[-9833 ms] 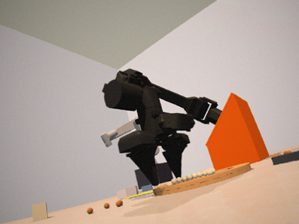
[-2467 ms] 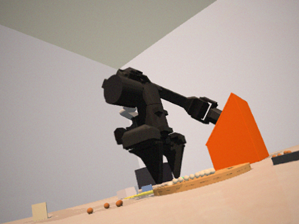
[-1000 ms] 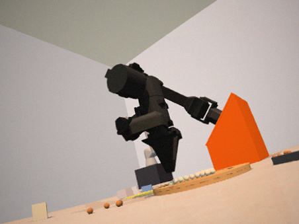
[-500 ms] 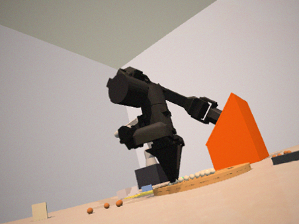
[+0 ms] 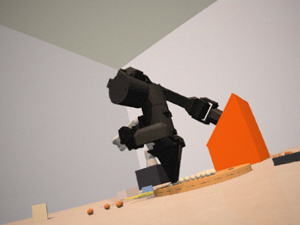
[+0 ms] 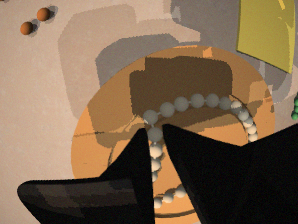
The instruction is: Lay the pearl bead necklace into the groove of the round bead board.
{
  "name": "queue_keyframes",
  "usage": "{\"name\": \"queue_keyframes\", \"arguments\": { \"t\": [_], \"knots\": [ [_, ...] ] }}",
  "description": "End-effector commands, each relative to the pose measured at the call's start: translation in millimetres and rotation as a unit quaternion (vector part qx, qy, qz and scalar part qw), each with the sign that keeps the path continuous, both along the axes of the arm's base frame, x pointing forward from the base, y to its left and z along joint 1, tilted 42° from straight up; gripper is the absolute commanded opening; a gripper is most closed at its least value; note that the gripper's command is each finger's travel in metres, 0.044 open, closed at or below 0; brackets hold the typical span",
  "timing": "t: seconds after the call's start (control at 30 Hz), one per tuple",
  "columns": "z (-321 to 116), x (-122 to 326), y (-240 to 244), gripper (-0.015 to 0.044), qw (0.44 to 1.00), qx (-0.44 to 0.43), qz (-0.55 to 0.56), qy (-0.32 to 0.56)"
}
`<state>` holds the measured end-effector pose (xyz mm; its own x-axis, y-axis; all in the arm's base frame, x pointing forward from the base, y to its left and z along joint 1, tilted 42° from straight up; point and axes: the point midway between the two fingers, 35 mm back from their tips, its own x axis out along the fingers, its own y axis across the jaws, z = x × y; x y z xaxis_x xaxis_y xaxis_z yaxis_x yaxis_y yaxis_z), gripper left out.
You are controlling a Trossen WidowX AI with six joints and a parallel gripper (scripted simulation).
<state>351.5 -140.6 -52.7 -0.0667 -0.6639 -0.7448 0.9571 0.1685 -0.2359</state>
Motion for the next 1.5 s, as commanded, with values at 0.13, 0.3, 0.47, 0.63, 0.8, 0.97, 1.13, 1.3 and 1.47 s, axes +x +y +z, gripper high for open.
{"name": "queue_keyframes", "arguments": {
  "t": [0.13,0.3,0.47,0.63,0.8,0.97,1.13,1.3,1.47],
  "knots": [
    [1,0,0,0.0000,1.000,0.000,0.000,-0.001],
    [1,0,0,0.0000,1.000,0.000,0.000,-0.001],
    [1,0,0,0.0000,1.000,0.000,0.000,-0.001],
    [3,0,3,0.0000,1.000,0.000,0.001,0.001],
    [4,0,5,0.0000,1.000,0.001,0.002,0.002],
    [4,4,4,0.0000,1.000,0.001,0.002,0.002],
    [4,12,4,0.0000,1.000,0.001,0.002,0.002],
    [2,12,2,0.0000,1.000,0.001,0.002,0.002],
    [-2,11,-2,0.0000,1.000,0.000,0.002,0.002]
  ]
}}
